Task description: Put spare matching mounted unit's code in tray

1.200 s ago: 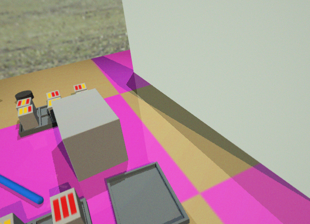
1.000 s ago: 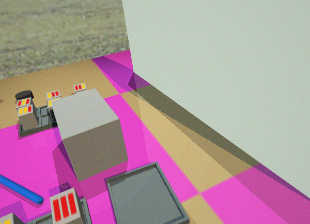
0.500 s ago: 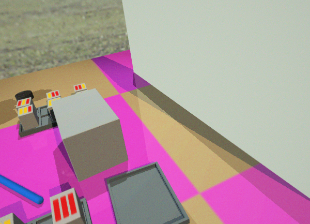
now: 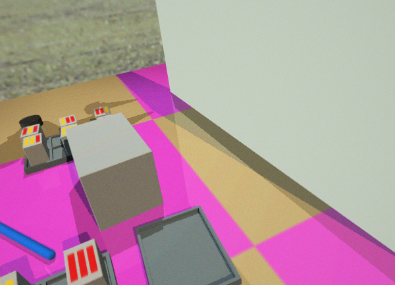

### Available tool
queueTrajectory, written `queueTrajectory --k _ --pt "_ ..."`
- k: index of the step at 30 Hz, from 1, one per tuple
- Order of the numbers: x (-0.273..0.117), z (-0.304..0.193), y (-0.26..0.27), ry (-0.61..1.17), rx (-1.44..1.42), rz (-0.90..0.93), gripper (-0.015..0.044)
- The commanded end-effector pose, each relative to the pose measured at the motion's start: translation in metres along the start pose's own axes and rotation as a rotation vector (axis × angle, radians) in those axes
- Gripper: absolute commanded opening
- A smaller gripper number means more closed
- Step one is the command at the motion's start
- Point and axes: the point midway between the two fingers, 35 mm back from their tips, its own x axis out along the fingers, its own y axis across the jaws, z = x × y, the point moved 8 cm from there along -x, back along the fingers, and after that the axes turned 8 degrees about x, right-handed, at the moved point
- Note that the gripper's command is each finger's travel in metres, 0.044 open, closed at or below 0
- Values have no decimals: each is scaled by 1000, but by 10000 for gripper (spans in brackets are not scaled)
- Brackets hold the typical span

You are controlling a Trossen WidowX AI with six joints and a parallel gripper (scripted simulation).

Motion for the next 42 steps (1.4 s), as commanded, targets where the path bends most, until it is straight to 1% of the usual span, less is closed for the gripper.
queueTrajectory --k 1,7,13,16,19,22,25,27,29,42 --pt "22 -2 -40 144 -276 -158 440" --pt "41 13 -107 404 -591 -347 440" --pt "51 36 -187 746 -706 -529 440" --pt "47 51 -229 938 -689 -588 440" --pt "38 66 -266 1118 -624 -610 440" --pt "22 84 -302 1290 -502 -591 440" --pt "5 102 -331 1411 -347 -532 440" --pt "-7 115 -347 1459 -234 -476 440" --pt "-11 119 -352 1470 -193 -454 440" --pt "-11 119 -352 1470 -193 -454 440"
